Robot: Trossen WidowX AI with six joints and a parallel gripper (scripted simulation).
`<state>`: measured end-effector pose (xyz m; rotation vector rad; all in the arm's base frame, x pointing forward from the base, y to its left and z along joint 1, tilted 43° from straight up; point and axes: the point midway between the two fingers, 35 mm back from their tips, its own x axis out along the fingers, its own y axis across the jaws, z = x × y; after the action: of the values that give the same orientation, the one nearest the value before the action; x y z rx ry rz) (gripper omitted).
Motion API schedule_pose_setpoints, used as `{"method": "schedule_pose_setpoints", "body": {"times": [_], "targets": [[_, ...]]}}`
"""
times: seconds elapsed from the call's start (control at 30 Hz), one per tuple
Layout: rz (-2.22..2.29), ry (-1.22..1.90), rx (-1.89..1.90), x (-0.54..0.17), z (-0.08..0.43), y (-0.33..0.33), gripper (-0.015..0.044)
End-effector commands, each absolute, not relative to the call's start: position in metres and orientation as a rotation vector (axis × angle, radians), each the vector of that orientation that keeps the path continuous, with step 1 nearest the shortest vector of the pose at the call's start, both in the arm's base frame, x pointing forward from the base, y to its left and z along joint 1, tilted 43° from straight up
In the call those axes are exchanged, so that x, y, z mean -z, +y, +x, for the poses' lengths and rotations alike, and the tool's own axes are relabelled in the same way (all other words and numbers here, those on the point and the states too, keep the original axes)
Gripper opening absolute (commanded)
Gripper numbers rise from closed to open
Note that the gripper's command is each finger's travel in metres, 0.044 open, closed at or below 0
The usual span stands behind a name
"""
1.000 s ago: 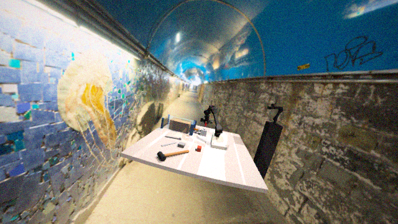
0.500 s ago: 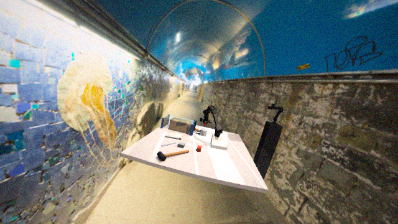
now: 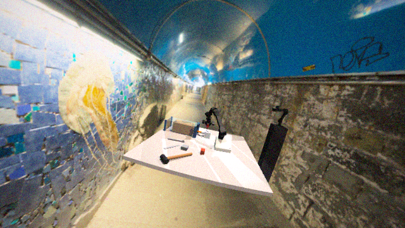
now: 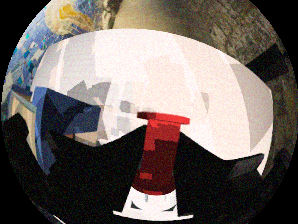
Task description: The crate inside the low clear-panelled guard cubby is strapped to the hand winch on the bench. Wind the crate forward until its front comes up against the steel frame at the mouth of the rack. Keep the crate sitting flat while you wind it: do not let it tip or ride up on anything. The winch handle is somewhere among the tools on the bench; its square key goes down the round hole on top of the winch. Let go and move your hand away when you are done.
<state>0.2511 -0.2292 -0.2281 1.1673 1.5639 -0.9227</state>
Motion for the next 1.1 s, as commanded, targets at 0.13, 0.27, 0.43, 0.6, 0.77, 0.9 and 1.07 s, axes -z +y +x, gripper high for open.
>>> {"method": "schedule_pose_setpoints", "body": {"times": [0.13,0.27,0.43,0.6,0.77,0.9,1.07], "targets": [[1.192,1.557,0.871,0.224,0.273,-0.214,0.0],[1.192,1.557,0.87,0.223,0.277,-0.211,0.0],[1.193,1.557,0.87,0.221,0.281,-0.207,0.0],[1.193,1.557,0.869,0.219,0.285,-0.204,0.0],[1.193,1.558,0.869,0.217,0.289,-0.2,0.0],[1.194,1.558,0.869,0.215,0.292,-0.197,0.0],[1.194,1.558,0.868,0.212,0.296,-0.192,0.0]]}}
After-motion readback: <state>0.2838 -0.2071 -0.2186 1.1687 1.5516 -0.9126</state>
